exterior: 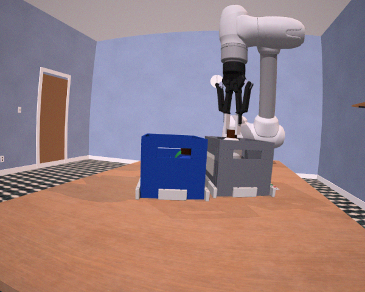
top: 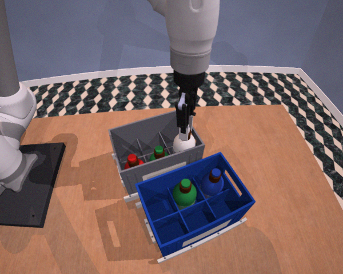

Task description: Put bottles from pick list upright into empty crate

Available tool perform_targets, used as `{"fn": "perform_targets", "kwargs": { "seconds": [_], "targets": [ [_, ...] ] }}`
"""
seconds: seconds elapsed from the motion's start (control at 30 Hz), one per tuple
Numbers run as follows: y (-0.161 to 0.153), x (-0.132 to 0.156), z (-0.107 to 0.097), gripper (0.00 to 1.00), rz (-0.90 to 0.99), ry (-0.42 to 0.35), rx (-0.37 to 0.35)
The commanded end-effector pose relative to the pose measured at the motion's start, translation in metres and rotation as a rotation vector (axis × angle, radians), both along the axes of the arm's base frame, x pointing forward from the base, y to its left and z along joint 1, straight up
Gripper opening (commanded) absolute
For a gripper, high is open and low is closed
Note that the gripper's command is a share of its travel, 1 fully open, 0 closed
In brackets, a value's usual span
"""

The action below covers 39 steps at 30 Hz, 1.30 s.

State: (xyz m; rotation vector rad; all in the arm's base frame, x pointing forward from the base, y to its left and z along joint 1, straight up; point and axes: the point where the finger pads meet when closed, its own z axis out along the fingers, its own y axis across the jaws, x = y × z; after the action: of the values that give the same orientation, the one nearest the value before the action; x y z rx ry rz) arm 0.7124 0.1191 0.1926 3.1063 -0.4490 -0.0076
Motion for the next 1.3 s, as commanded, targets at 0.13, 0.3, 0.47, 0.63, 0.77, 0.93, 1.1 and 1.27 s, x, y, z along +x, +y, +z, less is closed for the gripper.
{"fn": "perform_targets", "kwargs": {
  "seconds": [0.13,0.3,0.47,0.63,0.77,0.93,1.1,1.27],
  "targets": [
    [0.0,0.0,-0.007,0.0,0.0,0.0,0.0],
    [0.0,0.0,-0.011,0.0,0.0,0.0,0.0],
    [0.0,0.0,-0.015,0.0,0.0,0.0,0.0],
    [0.0,0.0,-0.02,0.0,0.0,0.0,0.0],
    [0.0,0.0,-0.022,0.0,0.0,0.0,0.0],
    [0.0,0.0,-0.022,0.0,0.0,0.0,0.0],
    [0.0,0.0,-0.022,0.0,0.0,0.0,0.0],
    [0.0,0.0,-0.022,0.0,0.0,0.0,0.0]
  ]
}}
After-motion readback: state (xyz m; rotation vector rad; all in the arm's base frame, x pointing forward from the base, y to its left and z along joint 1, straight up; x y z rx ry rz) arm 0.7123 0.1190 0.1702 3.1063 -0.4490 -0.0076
